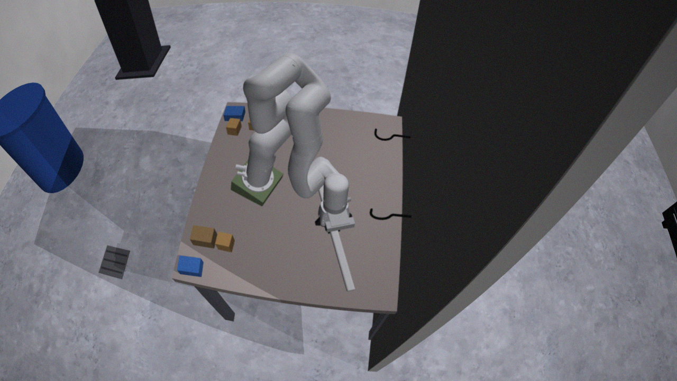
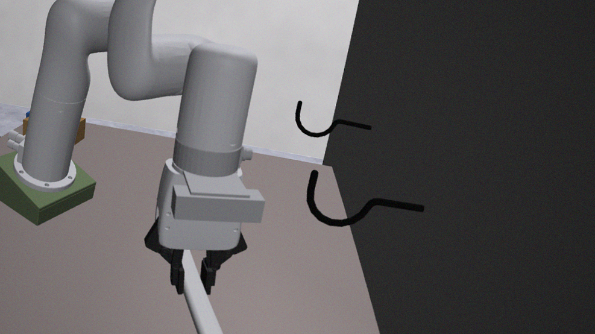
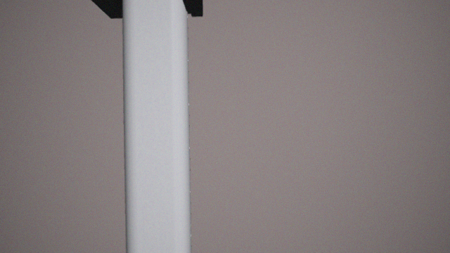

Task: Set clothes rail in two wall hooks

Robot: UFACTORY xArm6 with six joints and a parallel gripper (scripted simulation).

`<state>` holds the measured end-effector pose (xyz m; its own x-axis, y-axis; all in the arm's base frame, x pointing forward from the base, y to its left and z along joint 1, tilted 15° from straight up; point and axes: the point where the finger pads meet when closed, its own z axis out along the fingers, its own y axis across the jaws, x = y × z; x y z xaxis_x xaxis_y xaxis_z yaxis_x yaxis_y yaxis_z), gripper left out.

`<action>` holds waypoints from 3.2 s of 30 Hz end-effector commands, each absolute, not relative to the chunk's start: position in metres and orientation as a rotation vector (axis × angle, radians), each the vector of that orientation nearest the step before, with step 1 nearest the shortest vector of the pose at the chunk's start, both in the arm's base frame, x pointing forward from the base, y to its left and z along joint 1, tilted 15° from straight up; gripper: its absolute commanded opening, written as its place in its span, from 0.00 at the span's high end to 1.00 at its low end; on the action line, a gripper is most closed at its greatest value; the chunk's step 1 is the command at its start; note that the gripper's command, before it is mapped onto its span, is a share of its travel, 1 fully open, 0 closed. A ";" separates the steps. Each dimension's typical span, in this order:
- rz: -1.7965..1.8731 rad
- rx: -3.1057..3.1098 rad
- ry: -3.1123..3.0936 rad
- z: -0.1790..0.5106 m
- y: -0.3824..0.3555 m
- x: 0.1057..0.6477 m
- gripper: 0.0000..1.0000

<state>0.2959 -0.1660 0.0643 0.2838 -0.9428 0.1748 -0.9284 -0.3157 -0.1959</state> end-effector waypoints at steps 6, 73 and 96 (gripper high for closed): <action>-0.405 -2.471 1.803 0.065 -0.167 0.297 1.00; -0.405 -2.471 1.803 0.091 -0.164 0.291 1.00; -0.405 -2.471 1.803 0.104 -0.162 0.287 1.00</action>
<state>0.2869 -0.1620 0.1008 0.2837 -0.9428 0.1750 -0.9284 -0.3158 -0.1960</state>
